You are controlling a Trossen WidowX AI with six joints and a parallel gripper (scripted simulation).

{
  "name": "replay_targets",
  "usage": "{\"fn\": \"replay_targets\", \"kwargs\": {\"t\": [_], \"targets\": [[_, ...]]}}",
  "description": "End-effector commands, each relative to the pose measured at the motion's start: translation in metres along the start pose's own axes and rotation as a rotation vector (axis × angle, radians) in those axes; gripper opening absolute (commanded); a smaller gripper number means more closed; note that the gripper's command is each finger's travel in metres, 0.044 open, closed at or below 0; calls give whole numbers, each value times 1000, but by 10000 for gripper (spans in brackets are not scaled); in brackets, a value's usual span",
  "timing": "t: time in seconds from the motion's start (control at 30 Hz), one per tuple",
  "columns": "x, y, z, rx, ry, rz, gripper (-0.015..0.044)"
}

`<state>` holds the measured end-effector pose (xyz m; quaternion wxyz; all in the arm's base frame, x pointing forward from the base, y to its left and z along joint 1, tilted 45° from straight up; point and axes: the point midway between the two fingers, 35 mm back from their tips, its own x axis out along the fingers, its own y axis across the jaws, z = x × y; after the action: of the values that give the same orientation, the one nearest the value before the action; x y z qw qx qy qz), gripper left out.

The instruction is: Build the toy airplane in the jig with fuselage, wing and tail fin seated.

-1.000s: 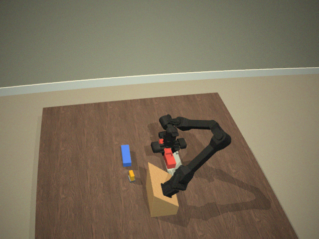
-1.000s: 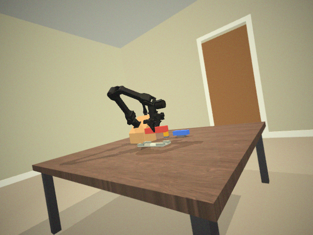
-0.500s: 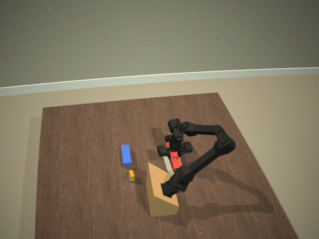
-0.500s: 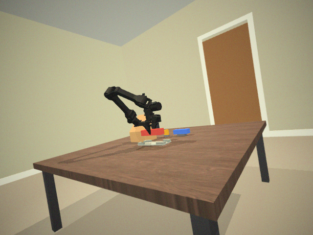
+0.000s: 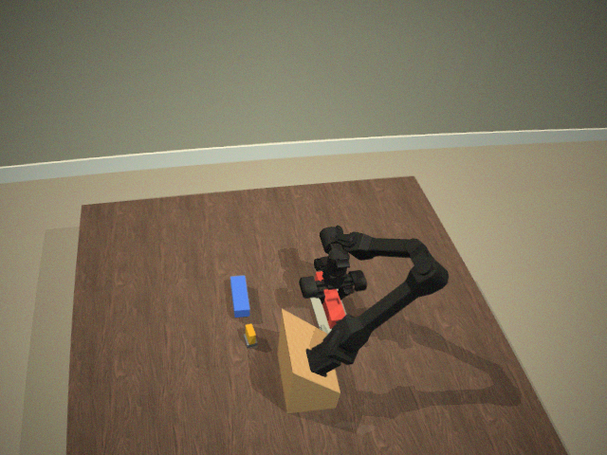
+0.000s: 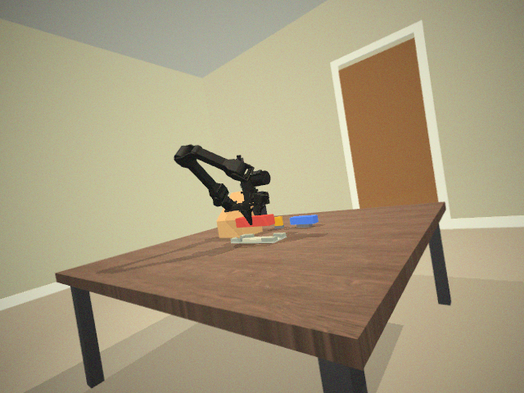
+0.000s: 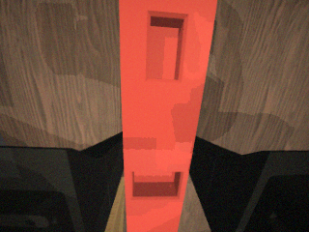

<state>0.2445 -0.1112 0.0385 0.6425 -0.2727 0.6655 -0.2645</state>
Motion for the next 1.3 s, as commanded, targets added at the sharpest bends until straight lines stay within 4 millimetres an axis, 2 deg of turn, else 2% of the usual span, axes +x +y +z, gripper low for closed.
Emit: {"fn": "replay_targets", "kwargs": {"t": [0.0, 0.93, 1.1, 1.27], "targets": [[0, 0, 0, -3, -2, -3, 196], [40, -1, 0, -4, -1, -5, 196], [39, -2, 0, 2, 1, -5, 162], [39, -2, 0, 2, 1, -5, 31]]}}
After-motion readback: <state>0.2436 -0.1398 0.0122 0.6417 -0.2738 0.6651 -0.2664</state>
